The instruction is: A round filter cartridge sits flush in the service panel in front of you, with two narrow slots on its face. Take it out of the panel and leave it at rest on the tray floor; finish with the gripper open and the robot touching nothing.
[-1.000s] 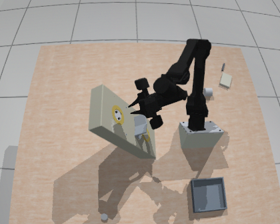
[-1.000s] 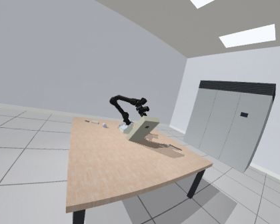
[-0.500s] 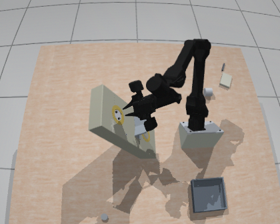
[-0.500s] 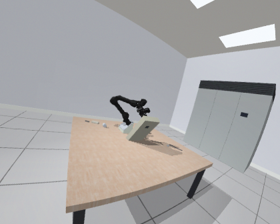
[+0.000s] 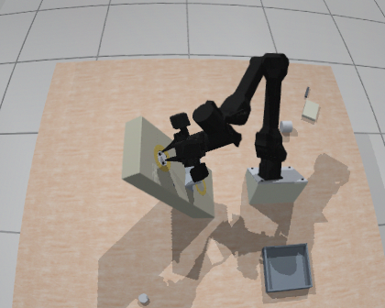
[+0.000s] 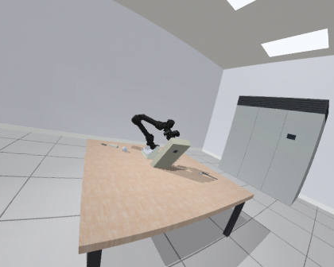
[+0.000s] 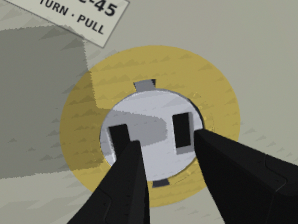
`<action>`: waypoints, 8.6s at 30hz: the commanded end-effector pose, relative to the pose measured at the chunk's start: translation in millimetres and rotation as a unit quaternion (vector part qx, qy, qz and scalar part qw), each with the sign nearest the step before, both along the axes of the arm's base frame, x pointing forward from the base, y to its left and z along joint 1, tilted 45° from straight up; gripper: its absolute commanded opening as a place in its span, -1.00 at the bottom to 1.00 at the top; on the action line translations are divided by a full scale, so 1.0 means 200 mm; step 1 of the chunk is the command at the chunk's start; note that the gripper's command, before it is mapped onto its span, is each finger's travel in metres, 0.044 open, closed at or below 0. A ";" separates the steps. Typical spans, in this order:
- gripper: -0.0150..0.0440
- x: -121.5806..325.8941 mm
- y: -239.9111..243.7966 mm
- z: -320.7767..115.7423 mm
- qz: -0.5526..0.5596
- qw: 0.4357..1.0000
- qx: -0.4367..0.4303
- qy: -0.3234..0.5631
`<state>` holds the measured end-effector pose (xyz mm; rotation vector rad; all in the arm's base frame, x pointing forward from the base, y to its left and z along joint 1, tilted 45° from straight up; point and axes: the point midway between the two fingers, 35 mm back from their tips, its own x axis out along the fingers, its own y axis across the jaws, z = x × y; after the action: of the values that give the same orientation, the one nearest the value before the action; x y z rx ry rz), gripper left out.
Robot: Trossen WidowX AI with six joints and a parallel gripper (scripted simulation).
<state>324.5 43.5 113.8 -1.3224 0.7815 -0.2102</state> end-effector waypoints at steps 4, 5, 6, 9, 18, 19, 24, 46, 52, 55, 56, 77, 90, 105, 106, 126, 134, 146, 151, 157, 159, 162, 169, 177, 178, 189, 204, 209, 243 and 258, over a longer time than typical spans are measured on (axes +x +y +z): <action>-0.14 0.00 -0.01 -0.03 0.003 1.000 -0.005 0.008; -0.14 0.00 -0.01 -0.03 0.003 1.000 -0.005 0.008; -0.14 0.00 -0.01 -0.03 0.003 1.000 -0.005 0.008; -0.14 0.00 -0.01 -0.04 0.003 1.000 -0.005 0.008; -0.14 0.00 -0.01 -0.04 0.003 1.000 -0.005 0.008; -0.14 0.00 -0.01 -0.04 0.003 1.000 -0.005 0.008; -0.14 0.00 -0.01 -0.04 0.003 1.000 -0.005 0.008; -0.14 0.01 -0.01 -0.02 0.003 1.000 -0.005 0.008; -0.14 0.02 -0.01 -0.03 0.003 1.000 -0.005 0.008; -0.14 0.02 -0.01 -0.03 0.003 1.000 -0.005 0.008; -0.14 0.02 -0.01 -0.03 0.003 1.000 -0.005 0.008; -0.14 0.01 -0.02 -0.04 0.003 1.000 -0.005 0.008; -0.14 0.02 -0.02 -0.03 0.003 1.000 -0.005 0.008; -0.14 0.03 -0.03 -0.04 0.003 1.000 -0.006 0.008; -0.14 0.04 -0.03 -0.04 0.003 1.000 -0.006 0.008; -0.14 0.07 -0.06 -0.06 0.003 1.000 -0.006 0.007; -0.14 0.08 -0.06 -0.06 0.003 1.000 -0.006 0.007; -0.43 0.06 -0.04 -0.05 0.006 1.000 -0.006 0.004; -0.49 0.07 -0.05 -0.06 -0.006 1.000 0.013 -0.009; -0.49 0.08 -0.06 -0.06 -0.043 0.994 0.081 -0.059; -0.49 0.08 -0.06 -0.06 -0.056 0.990 0.105 -0.077; -0.49 0.08 -0.06 -0.07 -0.076 0.981 0.142 -0.105; -0.49 0.08 -0.06 -0.07 -0.122 0.951 0.227 -0.170; -0.49 0.08 -0.06 -0.07 -0.173 0.899 0.322 -0.242; -0.49 0.08 -0.06 -0.07 -0.179 0.891 0.333 -0.251; -0.49 0.08 -0.06 -0.06 -0.242 0.788 0.451 -0.341; -0.49 0.07 -0.06 -0.06 -0.289 0.679 0.539 -0.407; -0.49 0.01 0.01 -0.04 -0.294 0.682 0.537 -0.401; -0.49 -0.28 0.08 -0.01 -0.284 0.698 0.525 -0.396; -0.49 -0.43 -0.05 -0.16 -0.284 0.698 0.525 -0.396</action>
<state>242.8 37.0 82.4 0.1816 0.3872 -0.6565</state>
